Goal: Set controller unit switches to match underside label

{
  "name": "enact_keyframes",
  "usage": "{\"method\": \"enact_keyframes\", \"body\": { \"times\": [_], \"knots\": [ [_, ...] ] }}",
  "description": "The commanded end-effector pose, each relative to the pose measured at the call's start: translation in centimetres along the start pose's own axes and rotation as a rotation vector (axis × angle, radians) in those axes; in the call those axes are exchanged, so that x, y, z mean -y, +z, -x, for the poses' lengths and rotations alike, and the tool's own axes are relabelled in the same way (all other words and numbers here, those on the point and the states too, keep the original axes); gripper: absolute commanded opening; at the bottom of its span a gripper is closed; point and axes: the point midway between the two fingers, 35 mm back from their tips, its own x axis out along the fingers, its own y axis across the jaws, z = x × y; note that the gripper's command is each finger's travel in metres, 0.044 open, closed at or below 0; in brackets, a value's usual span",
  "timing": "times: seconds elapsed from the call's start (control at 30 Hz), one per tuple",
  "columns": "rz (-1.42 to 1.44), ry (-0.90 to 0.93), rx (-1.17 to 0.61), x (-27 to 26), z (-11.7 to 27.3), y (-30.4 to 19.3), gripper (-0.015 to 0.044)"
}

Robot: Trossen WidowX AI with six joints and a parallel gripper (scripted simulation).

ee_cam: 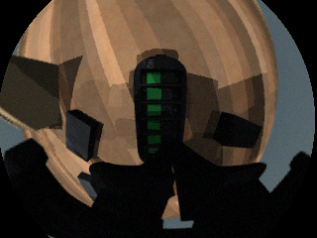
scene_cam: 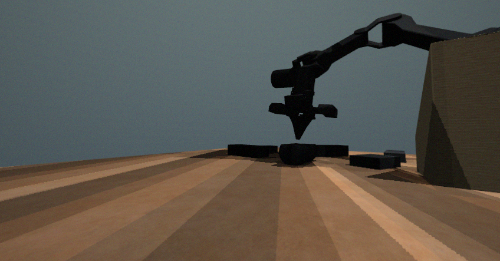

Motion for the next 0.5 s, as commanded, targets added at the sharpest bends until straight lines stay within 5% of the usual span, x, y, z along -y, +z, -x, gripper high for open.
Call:
{"method": "enact_keyframes", "body": {
  "times": [0.0,0.47],
  "knots": [
    [0.019,-0.060,-0.005,-2.1,0.0,-1.0,0.0000],
    [0.051,-0.193,-0.054,-6.7,0.4,-2.8,0.0000]
  ]
}}
